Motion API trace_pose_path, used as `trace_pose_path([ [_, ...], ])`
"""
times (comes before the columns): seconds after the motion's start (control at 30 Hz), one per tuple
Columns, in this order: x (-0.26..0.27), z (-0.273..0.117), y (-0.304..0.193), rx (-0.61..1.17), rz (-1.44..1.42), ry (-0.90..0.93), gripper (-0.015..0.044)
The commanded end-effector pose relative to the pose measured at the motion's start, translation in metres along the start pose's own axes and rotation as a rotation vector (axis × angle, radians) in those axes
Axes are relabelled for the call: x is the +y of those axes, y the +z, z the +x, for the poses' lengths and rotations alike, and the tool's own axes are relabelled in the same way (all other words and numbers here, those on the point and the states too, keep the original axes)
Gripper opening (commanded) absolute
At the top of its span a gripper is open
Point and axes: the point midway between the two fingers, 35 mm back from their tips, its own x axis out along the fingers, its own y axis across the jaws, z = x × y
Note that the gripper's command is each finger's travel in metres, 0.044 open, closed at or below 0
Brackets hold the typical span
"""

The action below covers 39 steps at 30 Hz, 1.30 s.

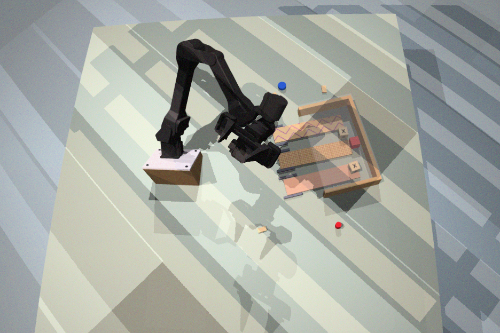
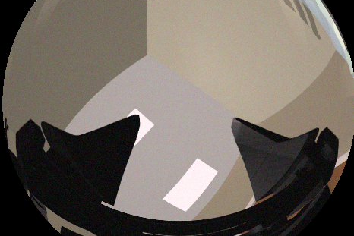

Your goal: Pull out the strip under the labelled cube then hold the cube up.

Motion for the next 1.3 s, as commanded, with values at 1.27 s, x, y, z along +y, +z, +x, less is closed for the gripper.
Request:
trace_pose_path([
  [1.27,-0.042,-0.151,0.032,2.090,-1.434,-1.139,0.0400],
])
